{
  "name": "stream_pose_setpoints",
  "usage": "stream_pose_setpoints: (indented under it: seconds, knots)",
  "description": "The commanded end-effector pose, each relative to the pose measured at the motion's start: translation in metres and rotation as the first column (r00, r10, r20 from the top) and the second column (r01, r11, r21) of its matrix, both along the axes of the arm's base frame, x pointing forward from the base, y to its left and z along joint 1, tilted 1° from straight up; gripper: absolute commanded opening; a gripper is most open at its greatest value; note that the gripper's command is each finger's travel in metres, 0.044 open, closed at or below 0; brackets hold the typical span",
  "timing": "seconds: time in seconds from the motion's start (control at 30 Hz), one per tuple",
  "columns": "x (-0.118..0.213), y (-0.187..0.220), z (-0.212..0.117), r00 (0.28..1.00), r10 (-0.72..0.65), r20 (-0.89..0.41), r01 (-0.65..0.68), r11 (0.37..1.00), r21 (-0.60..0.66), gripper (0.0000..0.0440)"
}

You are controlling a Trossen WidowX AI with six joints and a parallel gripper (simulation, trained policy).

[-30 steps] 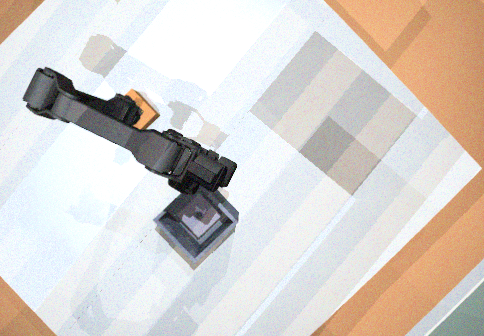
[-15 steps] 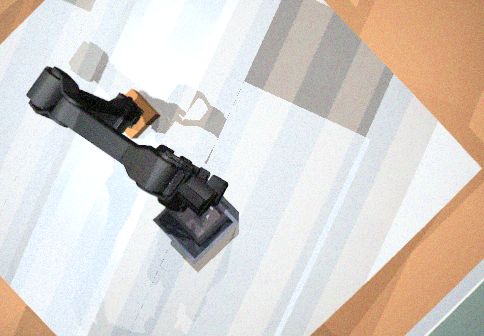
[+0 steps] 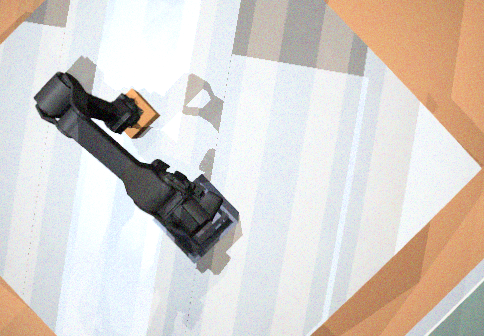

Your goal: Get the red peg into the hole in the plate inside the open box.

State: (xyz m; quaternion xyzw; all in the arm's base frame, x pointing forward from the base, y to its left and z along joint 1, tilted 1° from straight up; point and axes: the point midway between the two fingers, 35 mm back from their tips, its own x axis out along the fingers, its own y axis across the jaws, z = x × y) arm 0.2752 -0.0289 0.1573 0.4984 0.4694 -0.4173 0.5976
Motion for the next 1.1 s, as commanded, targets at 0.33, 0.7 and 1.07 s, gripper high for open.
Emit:
stream_pose_setpoints:
  seconds: [0.33, 0.7, 1.07]
  knots:
    - [0.014, -0.029, -0.013, 0.999, 0.002, -0.033, -0.002, 1.0, 0.001, 0.0]
    - [0.025, -0.047, -0.034, 0.999, 0.012, -0.053, -0.012, 1.0, 0.005, 0.0]
    - [0.036, -0.055, -0.057, 0.998, 0.035, -0.056, -0.034, 0.999, 0.015, 0.0]
